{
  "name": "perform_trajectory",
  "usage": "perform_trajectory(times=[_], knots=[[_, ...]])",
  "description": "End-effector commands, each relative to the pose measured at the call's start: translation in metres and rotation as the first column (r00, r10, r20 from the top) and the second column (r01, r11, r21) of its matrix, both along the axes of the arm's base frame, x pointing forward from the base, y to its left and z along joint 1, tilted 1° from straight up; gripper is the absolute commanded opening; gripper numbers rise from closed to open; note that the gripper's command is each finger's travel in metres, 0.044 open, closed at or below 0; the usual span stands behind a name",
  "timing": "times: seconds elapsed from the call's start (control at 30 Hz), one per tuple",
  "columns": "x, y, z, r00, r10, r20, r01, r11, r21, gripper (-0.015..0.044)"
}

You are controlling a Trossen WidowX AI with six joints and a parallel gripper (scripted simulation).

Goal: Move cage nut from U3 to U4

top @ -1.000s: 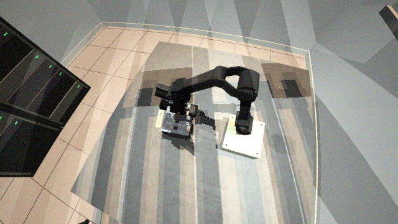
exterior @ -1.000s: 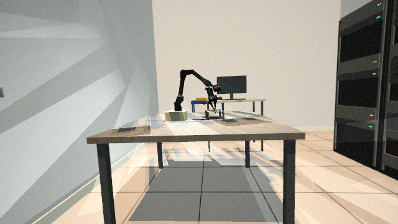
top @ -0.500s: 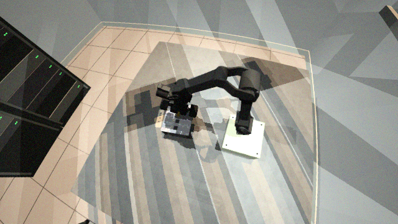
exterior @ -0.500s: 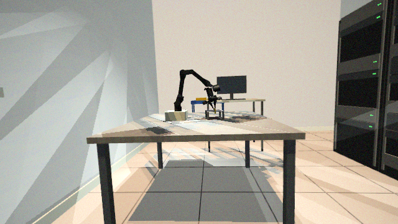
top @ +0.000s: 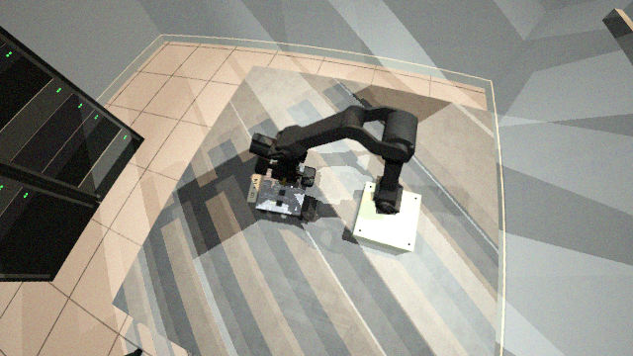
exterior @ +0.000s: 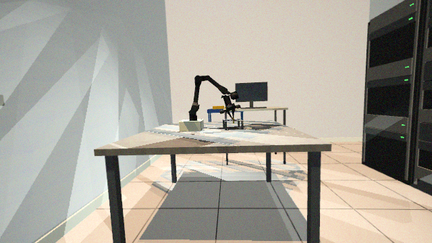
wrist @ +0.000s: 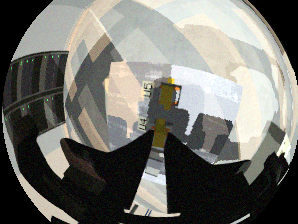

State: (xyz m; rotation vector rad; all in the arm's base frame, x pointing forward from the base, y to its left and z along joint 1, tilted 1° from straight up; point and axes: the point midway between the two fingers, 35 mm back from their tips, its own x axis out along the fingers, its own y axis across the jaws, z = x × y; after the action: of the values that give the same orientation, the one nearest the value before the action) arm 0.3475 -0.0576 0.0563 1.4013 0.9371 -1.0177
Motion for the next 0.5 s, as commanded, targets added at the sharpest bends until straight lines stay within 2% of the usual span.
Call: perform_trajectory(times=[0.0, 0.47], knots=[[-0.0002, 0.0008, -0.0001, 1.0, 0.007, 0.007, -0.007, 1.0, 0.003, 0.0036], [-0.001, 0.0009, -0.0005, 1.0, 0.007, 0.025, -0.007, 1.0, 0.002, 0.0036]])
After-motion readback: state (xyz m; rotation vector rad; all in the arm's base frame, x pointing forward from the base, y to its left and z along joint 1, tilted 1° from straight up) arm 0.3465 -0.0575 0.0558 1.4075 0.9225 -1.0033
